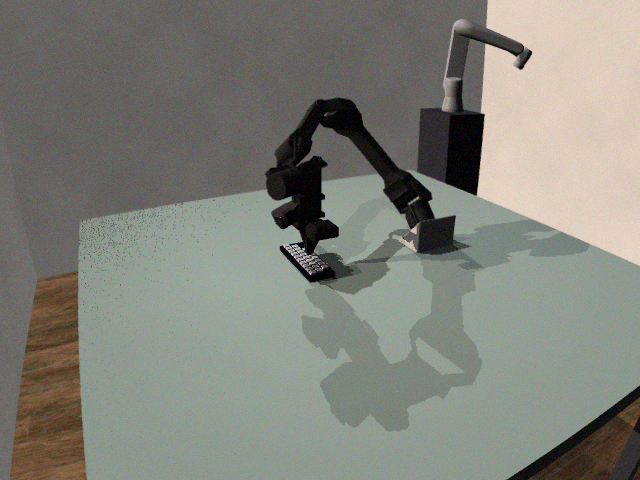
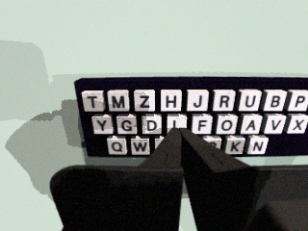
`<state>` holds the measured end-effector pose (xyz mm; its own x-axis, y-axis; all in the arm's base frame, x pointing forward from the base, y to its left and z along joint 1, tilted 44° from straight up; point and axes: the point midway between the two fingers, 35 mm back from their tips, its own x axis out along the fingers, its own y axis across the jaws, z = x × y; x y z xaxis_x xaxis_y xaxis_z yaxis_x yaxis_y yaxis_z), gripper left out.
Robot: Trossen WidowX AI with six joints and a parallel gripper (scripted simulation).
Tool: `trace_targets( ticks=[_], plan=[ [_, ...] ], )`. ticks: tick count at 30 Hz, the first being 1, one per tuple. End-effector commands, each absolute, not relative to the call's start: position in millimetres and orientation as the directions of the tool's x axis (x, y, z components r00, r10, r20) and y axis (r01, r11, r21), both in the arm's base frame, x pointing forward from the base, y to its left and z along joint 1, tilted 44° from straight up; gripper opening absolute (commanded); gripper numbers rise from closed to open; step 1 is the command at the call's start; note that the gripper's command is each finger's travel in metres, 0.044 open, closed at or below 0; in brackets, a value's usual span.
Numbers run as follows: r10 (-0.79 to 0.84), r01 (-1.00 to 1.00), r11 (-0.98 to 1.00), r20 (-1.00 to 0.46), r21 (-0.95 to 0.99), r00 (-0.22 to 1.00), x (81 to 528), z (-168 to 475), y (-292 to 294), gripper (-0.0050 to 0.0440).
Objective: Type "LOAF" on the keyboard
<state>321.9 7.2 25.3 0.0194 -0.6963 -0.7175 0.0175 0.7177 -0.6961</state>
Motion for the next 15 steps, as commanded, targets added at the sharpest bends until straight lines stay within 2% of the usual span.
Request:
trace_targets(
  ticks=[1, 15],
  plan=[
    [-0.7, 0.012, 0.714, -0.714, -0.7, 0.017, 321.2, 21.2, 2.7, 0.0],
    [-0.7, 0.012, 0.714, -0.714, -0.7, 0.017, 321.2, 13.0, -5.5, 0.0]
  ],
)
